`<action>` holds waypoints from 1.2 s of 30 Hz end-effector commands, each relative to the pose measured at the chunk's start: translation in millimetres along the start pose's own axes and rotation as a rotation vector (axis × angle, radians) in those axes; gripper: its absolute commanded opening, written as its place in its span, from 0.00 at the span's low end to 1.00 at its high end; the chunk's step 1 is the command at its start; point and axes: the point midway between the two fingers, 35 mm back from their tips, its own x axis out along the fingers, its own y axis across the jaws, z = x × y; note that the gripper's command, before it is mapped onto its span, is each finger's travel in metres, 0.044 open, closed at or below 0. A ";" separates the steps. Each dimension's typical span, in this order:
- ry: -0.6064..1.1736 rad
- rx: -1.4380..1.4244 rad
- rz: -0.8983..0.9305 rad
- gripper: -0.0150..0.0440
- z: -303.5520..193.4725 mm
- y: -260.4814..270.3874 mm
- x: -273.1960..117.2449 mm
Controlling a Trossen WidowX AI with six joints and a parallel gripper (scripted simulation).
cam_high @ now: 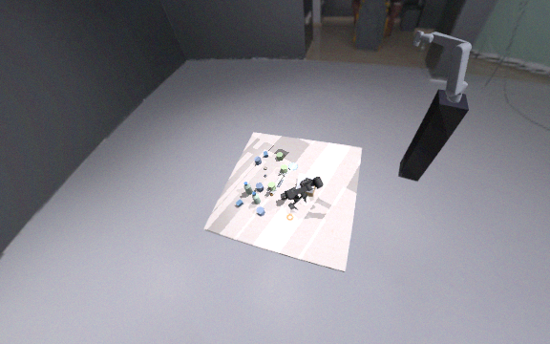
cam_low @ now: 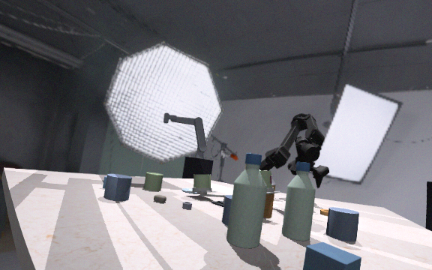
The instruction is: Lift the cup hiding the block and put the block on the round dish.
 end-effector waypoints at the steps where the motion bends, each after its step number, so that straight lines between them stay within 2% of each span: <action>1: -0.072 -0.051 0.064 1.00 20.5 9.1 -9.8; 19: -0.556 -0.304 0.307 1.00 120.4 17.9 -101.7; 36: -1.101 -0.443 0.289 1.00 170.5 -54.3 -205.6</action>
